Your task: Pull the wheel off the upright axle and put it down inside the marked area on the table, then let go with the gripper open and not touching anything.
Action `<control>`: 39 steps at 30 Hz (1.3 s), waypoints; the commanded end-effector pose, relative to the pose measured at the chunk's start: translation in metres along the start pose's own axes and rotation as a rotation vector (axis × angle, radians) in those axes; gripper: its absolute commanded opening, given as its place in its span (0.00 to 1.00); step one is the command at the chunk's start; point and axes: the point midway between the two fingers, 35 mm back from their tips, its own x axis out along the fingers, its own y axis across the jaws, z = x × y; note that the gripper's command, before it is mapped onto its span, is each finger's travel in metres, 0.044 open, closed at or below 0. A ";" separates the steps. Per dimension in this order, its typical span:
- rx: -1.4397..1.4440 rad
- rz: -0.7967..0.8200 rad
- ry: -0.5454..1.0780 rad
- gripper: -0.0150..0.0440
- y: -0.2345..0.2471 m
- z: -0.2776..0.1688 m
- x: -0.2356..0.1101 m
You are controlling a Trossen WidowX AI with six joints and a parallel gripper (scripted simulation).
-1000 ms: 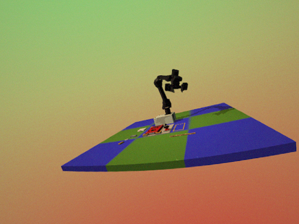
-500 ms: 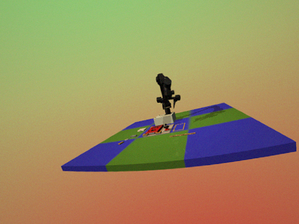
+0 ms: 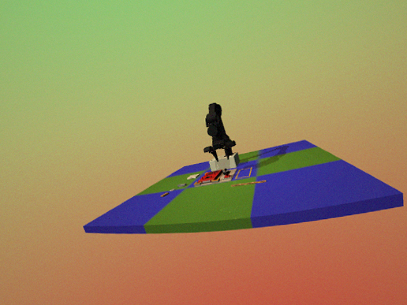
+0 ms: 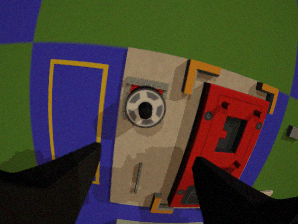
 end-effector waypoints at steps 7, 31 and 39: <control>0.007 0.010 0.004 0.76 0.002 0.013 -0.001; 0.007 0.010 0.005 0.76 0.004 0.013 0.074; 0.001 0.008 -0.003 0.55 0.004 0.015 0.071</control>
